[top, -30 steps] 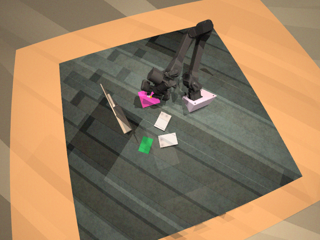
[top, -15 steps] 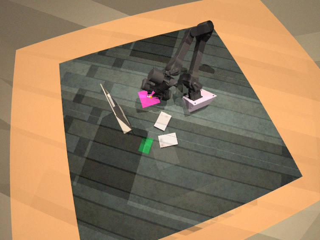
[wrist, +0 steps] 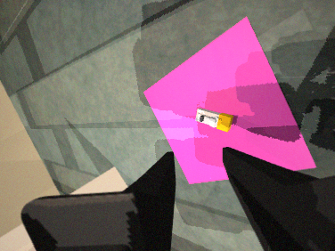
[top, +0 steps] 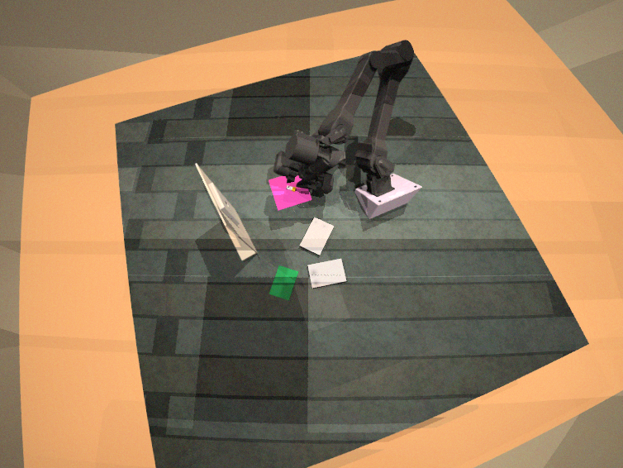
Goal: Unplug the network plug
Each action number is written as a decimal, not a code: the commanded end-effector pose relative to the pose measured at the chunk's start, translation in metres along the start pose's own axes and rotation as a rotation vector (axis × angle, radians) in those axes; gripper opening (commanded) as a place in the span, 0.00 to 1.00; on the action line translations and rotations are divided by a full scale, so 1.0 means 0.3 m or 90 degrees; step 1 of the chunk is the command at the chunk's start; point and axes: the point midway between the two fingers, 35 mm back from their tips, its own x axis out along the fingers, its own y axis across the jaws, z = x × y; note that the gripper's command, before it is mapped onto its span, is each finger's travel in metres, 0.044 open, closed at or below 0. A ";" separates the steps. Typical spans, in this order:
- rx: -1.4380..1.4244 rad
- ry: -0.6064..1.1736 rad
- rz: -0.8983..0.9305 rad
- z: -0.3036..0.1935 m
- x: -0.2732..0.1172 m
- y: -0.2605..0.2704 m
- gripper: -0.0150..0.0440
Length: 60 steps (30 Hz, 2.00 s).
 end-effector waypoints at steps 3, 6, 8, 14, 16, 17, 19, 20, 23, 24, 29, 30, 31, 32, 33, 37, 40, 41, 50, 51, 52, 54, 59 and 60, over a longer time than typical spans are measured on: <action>0.004 0.001 0.001 -0.004 -0.019 0.018 0.52; 0.004 0.001 0.000 -0.005 -0.027 0.023 0.52; 0.004 0.001 -0.001 -0.006 -0.032 0.026 0.52; 0.004 0.001 -0.002 -0.007 -0.049 0.036 0.52; 0.004 0.001 -0.002 -0.007 -0.055 0.039 0.52; 0.004 0.001 -0.002 -0.007 -0.058 0.041 0.52; 0.004 0.001 -0.003 -0.007 -0.063 0.044 0.52; 0.004 0.001 -0.003 -0.007 -0.066 0.046 0.52; 0.004 0.000 -0.002 -0.007 -0.075 0.051 0.52; 0.004 0.000 -0.002 -0.007 -0.078 0.053 0.52; 0.003 0.000 -0.002 -0.006 -0.093 0.061 0.52; 0.003 0.000 -0.002 -0.006 -0.096 0.063 0.52; 0.003 -0.001 -0.001 -0.006 -0.099 0.065 0.52; 0.003 -0.001 -0.001 -0.005 -0.102 0.067 0.52; 0.003 -0.001 -0.001 -0.005 -0.105 0.069 0.52; 0.003 -0.002 0.001 -0.003 -0.118 0.076 0.52; 0.002 -0.002 0.002 -0.002 -0.127 0.081 0.52; 0.002 -0.002 0.002 -0.001 -0.130 0.083 0.52; 0.001 -0.004 0.007 0.005 -0.159 0.100 0.52; 0.001 -0.005 0.008 0.006 -0.162 0.102 0.52; 0.001 -0.005 0.009 0.007 -0.166 0.104 0.52; 0.001 -0.005 0.010 0.008 -0.172 0.108 0.52; 0.000 -0.007 0.014 0.013 -0.189 0.118 0.52; 0.000 -0.007 0.015 0.014 -0.192 0.120 0.52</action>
